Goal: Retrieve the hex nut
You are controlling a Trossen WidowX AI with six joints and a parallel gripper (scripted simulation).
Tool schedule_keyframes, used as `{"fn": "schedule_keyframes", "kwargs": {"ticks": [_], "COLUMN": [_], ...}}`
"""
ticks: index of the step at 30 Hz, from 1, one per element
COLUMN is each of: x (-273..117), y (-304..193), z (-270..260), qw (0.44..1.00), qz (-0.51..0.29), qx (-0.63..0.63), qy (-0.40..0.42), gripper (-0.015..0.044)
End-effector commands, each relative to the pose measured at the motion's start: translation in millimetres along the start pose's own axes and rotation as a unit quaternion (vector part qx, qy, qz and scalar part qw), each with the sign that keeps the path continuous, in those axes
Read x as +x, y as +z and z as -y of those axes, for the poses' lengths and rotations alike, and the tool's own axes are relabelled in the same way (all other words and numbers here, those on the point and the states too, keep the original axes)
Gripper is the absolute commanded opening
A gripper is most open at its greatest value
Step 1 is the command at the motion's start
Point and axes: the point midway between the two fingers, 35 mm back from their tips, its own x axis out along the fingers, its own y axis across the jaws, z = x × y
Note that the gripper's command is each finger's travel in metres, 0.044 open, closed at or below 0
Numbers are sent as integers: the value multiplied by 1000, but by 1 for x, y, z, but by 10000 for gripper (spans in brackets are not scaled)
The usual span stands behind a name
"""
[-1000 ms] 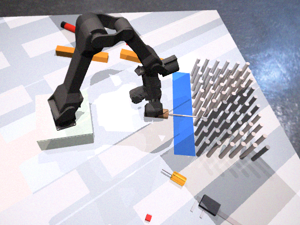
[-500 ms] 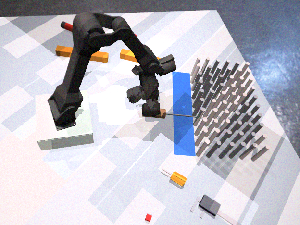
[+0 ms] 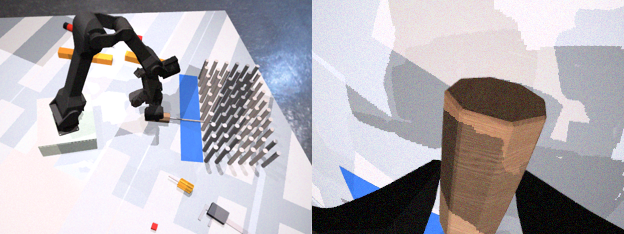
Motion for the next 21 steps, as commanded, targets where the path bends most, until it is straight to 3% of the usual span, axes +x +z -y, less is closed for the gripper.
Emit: {"fn": "schedule_keyframes", "kwargs": {"ticks": [1, 21], "x": [-1, -5], "y": [3, 17], "z": [-1, -1], "qw": [1000, 1000], "qz": [-2, -1], "qx": [2, 2], "qy": [2, 2], "gripper": [0, 0]}}
